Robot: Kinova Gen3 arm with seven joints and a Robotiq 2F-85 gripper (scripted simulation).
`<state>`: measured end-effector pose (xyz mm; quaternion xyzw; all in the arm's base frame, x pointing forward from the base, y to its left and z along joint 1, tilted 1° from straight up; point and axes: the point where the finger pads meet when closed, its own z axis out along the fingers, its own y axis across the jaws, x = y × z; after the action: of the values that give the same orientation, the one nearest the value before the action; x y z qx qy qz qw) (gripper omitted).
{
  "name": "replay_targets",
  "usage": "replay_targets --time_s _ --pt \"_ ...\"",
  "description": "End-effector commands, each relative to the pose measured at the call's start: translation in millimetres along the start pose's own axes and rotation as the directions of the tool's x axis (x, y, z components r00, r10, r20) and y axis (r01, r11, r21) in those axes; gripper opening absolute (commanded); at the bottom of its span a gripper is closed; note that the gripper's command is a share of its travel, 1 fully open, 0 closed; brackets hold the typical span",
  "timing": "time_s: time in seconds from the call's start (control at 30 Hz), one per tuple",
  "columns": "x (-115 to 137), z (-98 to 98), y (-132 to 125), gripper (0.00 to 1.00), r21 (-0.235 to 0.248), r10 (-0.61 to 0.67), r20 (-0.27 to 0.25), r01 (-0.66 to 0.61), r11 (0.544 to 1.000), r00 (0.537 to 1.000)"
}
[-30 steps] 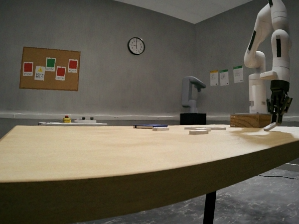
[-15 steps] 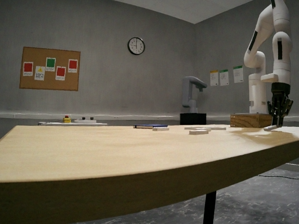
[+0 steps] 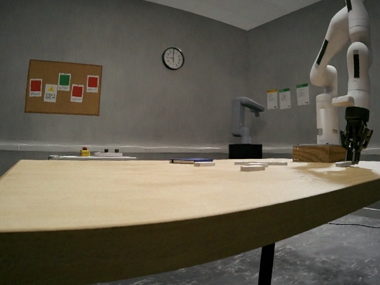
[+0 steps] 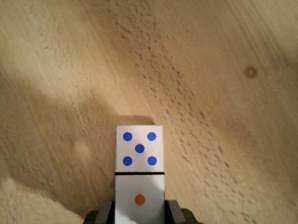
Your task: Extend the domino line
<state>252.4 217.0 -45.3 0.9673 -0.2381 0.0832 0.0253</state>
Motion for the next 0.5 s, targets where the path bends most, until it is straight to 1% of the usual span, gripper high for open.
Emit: replay_targets --time_s 0.0,0.47 --pt "0.0 0.8 0.2 0.35 0.000 0.001 0.000 -0.001 1.000 1.000" --pt "-0.8 3.2 0.2 0.35 0.000 0.001 0.000 -0.001 1.000 1.000"
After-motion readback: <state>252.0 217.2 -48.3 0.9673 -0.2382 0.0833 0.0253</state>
